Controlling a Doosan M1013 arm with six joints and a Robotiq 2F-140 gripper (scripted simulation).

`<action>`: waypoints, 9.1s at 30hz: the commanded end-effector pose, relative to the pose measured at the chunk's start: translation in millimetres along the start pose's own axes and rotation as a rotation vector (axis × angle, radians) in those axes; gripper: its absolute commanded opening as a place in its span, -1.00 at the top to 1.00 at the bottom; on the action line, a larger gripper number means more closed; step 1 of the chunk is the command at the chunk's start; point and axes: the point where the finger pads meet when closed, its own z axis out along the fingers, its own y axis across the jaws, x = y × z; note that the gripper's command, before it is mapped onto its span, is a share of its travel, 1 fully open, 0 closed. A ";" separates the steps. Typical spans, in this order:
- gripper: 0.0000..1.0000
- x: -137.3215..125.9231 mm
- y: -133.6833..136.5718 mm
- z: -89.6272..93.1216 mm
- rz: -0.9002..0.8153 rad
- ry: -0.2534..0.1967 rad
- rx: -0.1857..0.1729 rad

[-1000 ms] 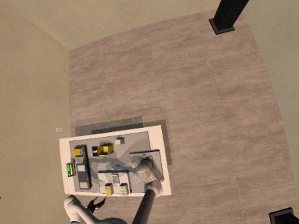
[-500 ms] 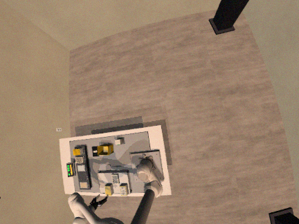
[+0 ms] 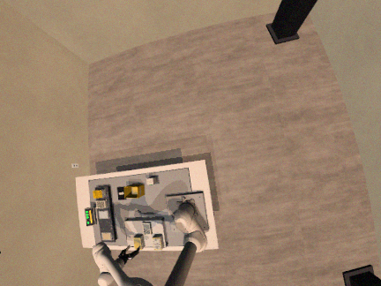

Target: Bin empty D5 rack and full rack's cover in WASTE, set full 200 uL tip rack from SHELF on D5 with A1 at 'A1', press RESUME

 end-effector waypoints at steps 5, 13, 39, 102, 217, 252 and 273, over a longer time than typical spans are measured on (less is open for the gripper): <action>-0.54 0.0 0.2 1.1 0.000 0.000 0.000; -0.54 0.0 0.2 1.1 0.000 0.000 0.000; -0.54 0.0 -24.8 1.1 0.000 0.000 0.000; -0.54 -0.1 -215.8 1.2 0.000 0.000 0.000; -0.54 -146.2 34.7 -99.2 1.160 0.000 -0.001; -0.54 -224.3 168.6 -99.3 1.564 0.000 -0.001; -0.54 -267.1 242.0 -99.4 1.564 0.000 -0.001</action>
